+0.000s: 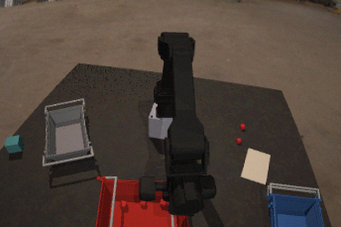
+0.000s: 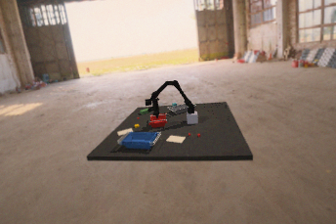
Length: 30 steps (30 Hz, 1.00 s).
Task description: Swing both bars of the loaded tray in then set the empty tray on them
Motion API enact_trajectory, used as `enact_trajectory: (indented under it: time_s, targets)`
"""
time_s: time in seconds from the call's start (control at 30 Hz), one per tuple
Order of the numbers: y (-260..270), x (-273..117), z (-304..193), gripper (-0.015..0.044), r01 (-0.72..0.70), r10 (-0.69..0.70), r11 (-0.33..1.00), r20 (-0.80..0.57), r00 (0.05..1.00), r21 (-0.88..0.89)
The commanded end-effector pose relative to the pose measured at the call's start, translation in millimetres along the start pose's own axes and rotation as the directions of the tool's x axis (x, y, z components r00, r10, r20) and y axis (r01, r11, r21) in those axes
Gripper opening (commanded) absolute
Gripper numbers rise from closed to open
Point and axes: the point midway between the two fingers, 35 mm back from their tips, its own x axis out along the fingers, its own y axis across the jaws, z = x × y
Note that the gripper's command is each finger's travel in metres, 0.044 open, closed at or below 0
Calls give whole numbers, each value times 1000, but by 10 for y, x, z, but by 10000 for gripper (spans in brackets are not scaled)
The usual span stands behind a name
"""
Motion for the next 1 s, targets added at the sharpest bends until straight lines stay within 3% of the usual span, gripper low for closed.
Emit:
enact_trajectory:
  time_s: [0.0,0.67,0.97]
  targets:
    - [0,0,0,0,0,0,1000,0,1000,0]
    - [0,0,0,0,0,0,1000,0,1000,0]
    - [1,-130,31,236,0,0,1000,0,1000,0]
